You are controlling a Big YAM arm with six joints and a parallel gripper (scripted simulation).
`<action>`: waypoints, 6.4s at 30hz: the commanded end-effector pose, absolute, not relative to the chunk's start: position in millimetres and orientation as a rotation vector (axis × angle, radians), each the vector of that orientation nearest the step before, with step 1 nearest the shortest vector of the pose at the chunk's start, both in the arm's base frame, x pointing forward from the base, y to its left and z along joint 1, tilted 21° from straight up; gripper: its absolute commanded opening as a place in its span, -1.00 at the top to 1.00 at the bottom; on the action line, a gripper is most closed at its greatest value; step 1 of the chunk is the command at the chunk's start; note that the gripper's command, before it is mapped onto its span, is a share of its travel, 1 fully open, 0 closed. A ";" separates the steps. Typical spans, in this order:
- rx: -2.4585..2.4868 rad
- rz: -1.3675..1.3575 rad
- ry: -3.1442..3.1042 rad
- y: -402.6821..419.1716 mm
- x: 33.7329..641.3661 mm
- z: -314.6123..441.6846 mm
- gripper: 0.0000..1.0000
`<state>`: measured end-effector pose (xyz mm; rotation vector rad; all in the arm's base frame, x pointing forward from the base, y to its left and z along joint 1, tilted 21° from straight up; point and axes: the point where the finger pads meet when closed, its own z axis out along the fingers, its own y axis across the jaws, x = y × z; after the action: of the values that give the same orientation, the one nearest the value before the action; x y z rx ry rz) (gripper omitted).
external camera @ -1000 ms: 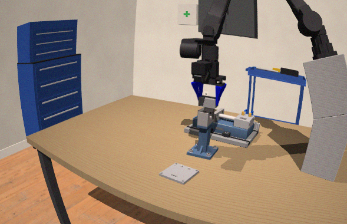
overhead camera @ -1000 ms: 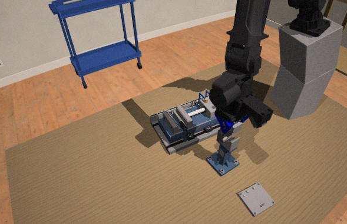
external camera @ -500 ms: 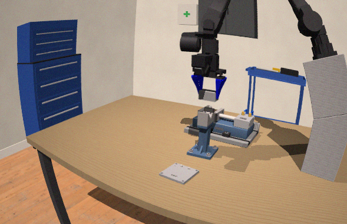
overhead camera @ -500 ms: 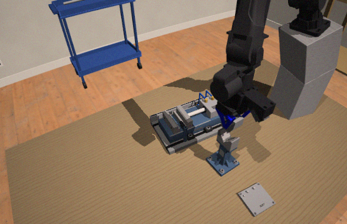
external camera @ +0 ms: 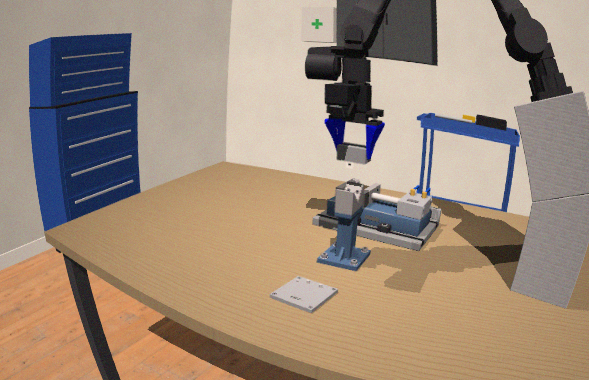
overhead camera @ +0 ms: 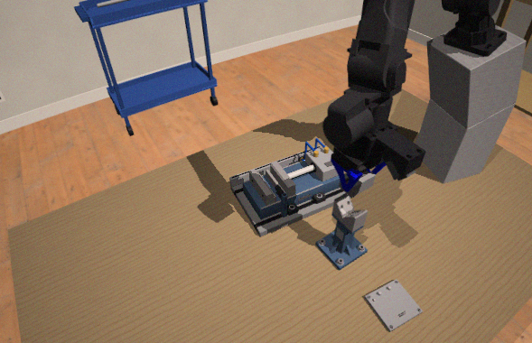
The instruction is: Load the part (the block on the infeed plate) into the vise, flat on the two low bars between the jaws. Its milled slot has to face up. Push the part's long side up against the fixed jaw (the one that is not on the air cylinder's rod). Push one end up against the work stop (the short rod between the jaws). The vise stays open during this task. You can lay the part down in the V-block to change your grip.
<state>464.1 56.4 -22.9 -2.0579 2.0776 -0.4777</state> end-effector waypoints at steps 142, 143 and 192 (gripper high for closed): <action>0.181 -0.126 2.746 -192.6 519.7 40.9 1.00; 0.181 -0.126 2.746 -192.6 519.7 40.9 1.00; 0.175 -0.124 2.743 -193.2 538.5 -0.9 1.00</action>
<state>518.7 -185.7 -5.9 0.1615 2.7848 -0.1143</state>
